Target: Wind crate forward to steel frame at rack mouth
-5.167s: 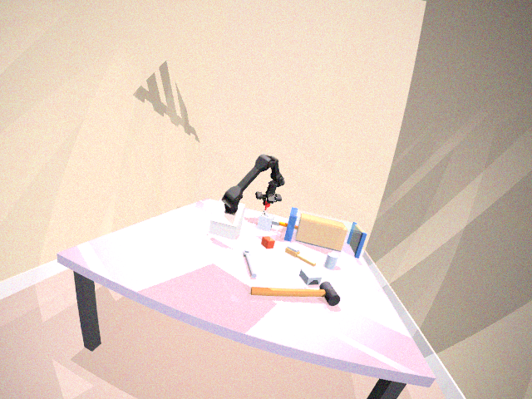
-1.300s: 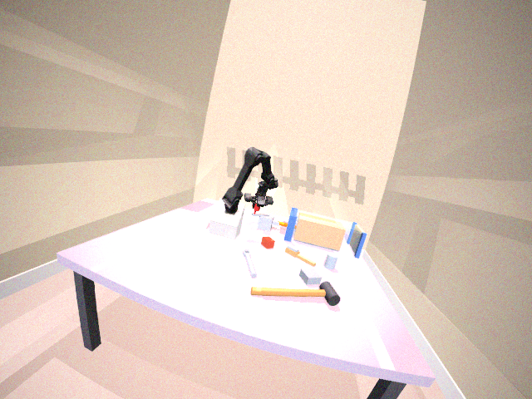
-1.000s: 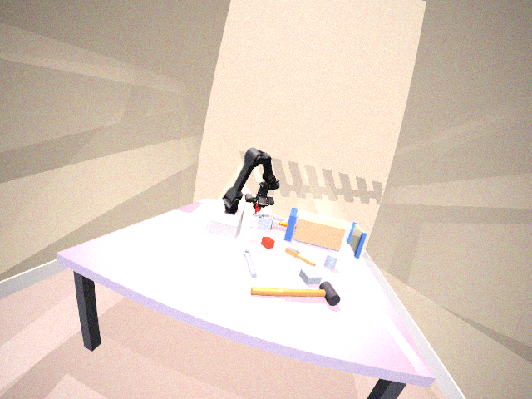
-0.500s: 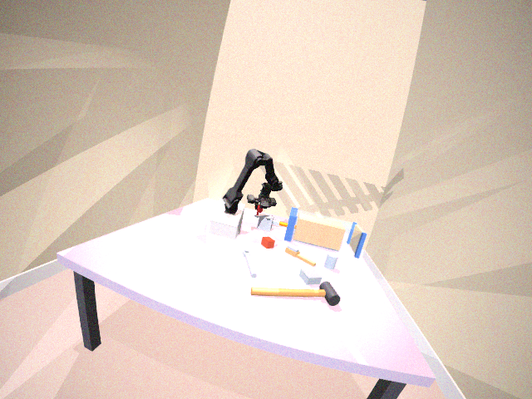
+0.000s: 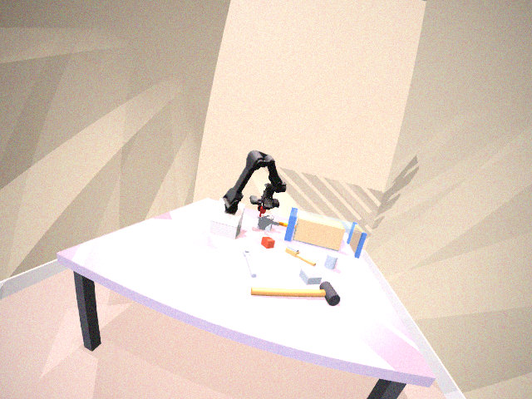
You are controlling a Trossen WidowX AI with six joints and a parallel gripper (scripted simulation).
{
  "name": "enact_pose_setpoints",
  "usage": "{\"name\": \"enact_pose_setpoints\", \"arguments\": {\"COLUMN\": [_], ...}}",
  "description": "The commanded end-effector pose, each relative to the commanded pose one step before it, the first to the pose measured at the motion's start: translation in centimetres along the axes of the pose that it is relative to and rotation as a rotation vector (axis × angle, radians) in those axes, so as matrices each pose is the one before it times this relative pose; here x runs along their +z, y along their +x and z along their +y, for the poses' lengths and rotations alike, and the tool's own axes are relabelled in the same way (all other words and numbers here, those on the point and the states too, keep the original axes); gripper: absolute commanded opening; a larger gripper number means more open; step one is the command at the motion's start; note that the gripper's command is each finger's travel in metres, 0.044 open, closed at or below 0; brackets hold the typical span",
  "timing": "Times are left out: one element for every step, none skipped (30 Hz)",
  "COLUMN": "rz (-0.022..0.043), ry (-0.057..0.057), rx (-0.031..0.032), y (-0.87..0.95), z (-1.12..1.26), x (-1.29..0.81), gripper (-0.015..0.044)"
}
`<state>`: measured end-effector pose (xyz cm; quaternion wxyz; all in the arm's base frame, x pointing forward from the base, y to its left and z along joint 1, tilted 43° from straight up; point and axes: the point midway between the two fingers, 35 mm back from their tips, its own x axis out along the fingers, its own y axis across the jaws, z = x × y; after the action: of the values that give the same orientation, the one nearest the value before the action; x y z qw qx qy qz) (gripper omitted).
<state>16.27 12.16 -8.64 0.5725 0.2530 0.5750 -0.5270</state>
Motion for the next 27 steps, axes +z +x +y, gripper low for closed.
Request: {"name": "enact_pose_setpoints", "arguments": {"rz": [-0.02824,-0.00008,-0.00005,-0.00007,-0.00005,-0.00007,-0.00005,-0.00007,-0.00004,-0.00006,-0.00004,-0.00006,-0.00004,-0.00006,-0.00004,-0.00005,-0.00003,-0.00005,-0.00003,-0.00004,-0.00003,-0.00004,-0.00003,-0.00004,-0.00002,-0.00003,-0.00002], "ry": [0.0199,0.0,0.0,0.0,0.0,0.0,0.0,0.0,0.0,0.0,0.0,0.0,0.0,0.0,0.0,0.0,0.0,0.0,0.0,0.0,0.0,0.0,0.0,0.0,0.0,0.0,0.0], "rx": [0.02419,0.00008,0.00005,0.00008,0.00005,0.00009,0.00005,0.00009,0.00005,0.00009,0.00005,0.0001,0.00006,0.0001,0.00006,0.0001,0.00006,0.0001,0.00006,0.00011,0.00006,0.00011,0.00006,0.00011,0.00006,0.00011,0.00007], "y": [-0.261,-0.045,-0.028,-0.044,-0.027,-0.042,-0.026,-0.04,-0.024,-0.038,-0.023,-0.036,-0.022,-0.034,-0.02,-0.032,-0.019,-0.03,-0.018,-0.028,-0.016,-0.025,-0.015,-0.023,-0.014,-0.021,-0.012], "z": [1.381,0.155,0.096,0.158,0.098,0.161,0.099,0.164,0.101,0.167,0.102,0.17,0.104,0.173,0.105,0.175,0.106,0.177,0.107,0.179,0.108,0.181,0.109,0.183,0.11,0.185,0.11], "x": [1.325,0.098,0.062,0.094,0.059,0.089,0.056,0.085,0.053,0.081,0.05,0.076,0.047,0.071,0.044,0.067,0.041,0.062,0.038,0.057,0.035,0.052,0.032,0.047,0.029,0.042,0.026], "gripper": [0.0,0.0,0.0,0.0,0.0,0.0,0.0,0.0,0.0,0.0,0.0,0.0,0.0,0.0,0.0,0.0,0.0,0.0,0.0,0.0,0.0,0.0,0.0,0.0,0.0,0.0,0.0]}}
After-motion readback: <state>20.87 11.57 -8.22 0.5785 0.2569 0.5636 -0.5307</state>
